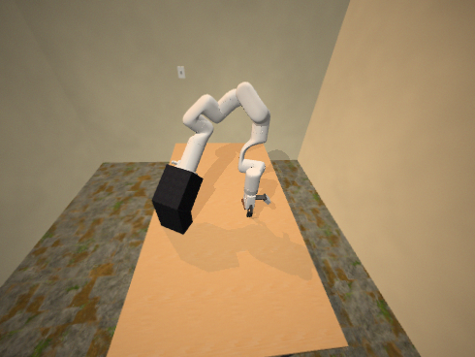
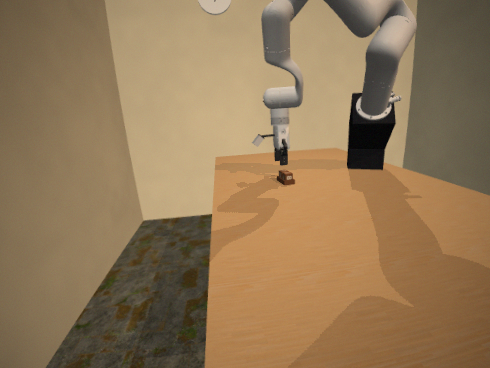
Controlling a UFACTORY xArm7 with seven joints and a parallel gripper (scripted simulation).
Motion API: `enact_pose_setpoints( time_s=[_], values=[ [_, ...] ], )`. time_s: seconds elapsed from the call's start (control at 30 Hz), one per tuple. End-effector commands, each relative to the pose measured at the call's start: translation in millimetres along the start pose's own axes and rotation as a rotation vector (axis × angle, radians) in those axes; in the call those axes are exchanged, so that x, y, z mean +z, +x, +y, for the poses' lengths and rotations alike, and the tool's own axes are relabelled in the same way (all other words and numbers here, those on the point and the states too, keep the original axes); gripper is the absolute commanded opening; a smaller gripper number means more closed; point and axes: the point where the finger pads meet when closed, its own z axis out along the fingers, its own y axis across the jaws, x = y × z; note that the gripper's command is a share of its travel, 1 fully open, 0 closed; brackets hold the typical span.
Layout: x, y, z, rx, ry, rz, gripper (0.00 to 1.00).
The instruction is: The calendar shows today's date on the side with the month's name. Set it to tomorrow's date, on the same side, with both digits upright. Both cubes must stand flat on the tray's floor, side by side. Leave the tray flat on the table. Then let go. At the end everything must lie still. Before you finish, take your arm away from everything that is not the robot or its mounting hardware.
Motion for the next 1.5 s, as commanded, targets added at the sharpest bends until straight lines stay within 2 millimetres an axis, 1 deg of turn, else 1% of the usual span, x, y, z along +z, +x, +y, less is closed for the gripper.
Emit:
enact_pose_setpoints(
  time_s=[0.0,0.17,0.2,0.3,0.53,0.73,0.77,0.87,1.13,1.4,1.47],
  values=[
    [-1.2,-0.7,1.8,0.047,-0.003,0.002,1.00],
    [-1.2,-4.3,2.6,0.244,-0.003,0.003,1.00],
    [-1.2,-4.5,2.6,0.252,-0.003,0.003,1.00],
    [-1.2,-22.1,6.4,0.260,-0.003,0.003,1.00],
    [-1.2,-24.6,6.9,0.284,-0.003,0.003,1.00],
    [-1.2,-28.7,7.8,0.506,-0.003,0.003,1.00],
    [-1.2,-28.8,7.8,0.513,-0.003,0.003,1.00],
    [-1.1,-46.4,11.6,0.522,-0.003,0.003,1.00],
    [0.9,-48.5,12.0,0.522,-0.003,0.003,1.00],
    [20.1,-48.4,12.1,0.522,-0.003,0.003,1.00],
    [22.2,-48.4,12.1,0.522,-0.003,0.003,1.00]
  ],
)
